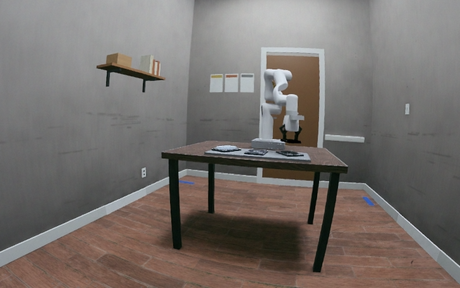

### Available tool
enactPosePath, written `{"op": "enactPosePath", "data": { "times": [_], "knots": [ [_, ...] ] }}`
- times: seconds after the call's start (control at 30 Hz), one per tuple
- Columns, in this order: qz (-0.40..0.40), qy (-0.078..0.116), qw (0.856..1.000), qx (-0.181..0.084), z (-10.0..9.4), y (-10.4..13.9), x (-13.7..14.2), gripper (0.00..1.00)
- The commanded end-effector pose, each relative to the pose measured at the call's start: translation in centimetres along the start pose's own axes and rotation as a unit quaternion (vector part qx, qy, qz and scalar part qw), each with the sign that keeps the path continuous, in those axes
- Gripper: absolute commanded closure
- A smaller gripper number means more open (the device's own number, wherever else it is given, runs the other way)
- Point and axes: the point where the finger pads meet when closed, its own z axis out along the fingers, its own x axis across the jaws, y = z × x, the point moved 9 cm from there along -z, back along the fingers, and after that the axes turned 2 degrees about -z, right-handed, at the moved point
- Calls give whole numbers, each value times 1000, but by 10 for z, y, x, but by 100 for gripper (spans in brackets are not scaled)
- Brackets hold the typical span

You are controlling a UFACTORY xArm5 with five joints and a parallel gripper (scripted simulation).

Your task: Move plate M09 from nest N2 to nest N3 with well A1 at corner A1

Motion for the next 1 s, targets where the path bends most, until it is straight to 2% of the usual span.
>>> {"op": "enactPosePath", "data": {
  "times": [0.0, 0.57, 0.97],
  "knots": [
    [0, 1, 1000, 2, -9, -1, 0, 100],
    [0, 1, 1000, 2, -34, -1, 0, 100],
    [17, 1, 1000, 2, -34, 1, 5, 100]
  ]
}}
